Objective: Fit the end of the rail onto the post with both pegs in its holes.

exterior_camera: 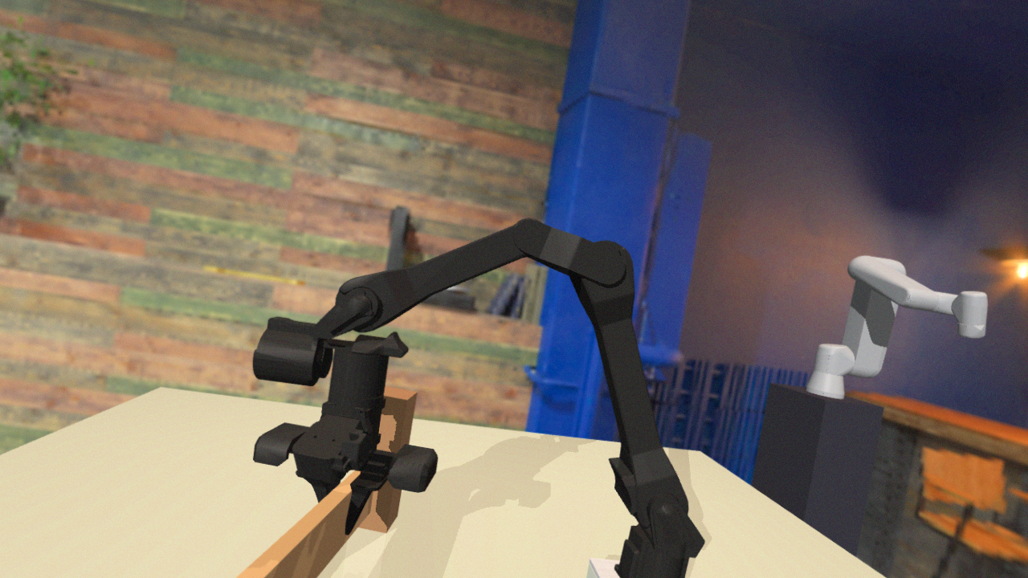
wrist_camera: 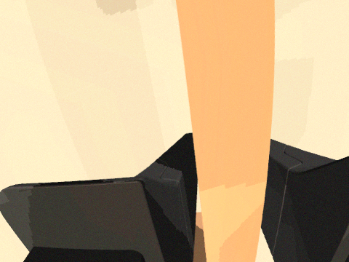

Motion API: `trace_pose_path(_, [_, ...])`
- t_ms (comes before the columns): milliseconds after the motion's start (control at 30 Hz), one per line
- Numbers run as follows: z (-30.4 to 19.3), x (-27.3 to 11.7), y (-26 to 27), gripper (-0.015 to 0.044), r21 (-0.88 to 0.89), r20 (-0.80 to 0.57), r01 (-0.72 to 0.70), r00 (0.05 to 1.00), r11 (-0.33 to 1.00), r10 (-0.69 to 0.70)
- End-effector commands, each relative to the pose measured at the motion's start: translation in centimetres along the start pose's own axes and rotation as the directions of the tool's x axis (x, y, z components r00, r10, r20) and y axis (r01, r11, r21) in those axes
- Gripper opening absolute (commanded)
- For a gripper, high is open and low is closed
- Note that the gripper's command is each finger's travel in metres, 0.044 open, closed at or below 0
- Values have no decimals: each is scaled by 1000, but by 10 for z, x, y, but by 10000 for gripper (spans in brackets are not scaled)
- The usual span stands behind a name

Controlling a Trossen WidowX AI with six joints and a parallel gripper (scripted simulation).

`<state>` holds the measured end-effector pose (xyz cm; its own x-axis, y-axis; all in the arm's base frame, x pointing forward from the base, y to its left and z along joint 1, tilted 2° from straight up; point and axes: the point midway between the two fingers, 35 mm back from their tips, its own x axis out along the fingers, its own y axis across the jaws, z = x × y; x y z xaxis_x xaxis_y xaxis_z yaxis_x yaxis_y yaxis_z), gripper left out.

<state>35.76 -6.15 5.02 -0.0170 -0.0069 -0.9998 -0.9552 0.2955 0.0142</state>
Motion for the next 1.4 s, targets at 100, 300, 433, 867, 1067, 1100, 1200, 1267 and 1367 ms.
trace_pose_path(100, [2, -8, -2, 0, -2, 13, 13, 1000, 1000, -13])
trace_pose_path(300, [2, -11, -2, 0, -2, 13, 13, 1000, 1000, -13])
trace_pose_path(433, [2, -12, -2, 0, -2, 13, 13, 1000, 1000, -13])
trace_pose_path(867, [2, -6, -1, 0, -2, 13, 13, 1000, 1000, -13])
trace_pose_path(1067, [2, -5, -1, 0, -2, 13, 13, 1000, 1000, -13])
trace_pose_path(1100, [2, -5, -1, 0, -2, 13, 13, 1000, 1000, -13])
trace_pose_path(1200, [2, -6, 0, 0, -2, 13, 13, 1000, 1000, -13])
trace_pose_path(1267, [2, -7, 0, 0, -2, 13, 13, 1000, 1000, -13])
trace_pose_path(1367, [2, -8, 0, 0, -2, 13, 13, 1000, 1000, -13])
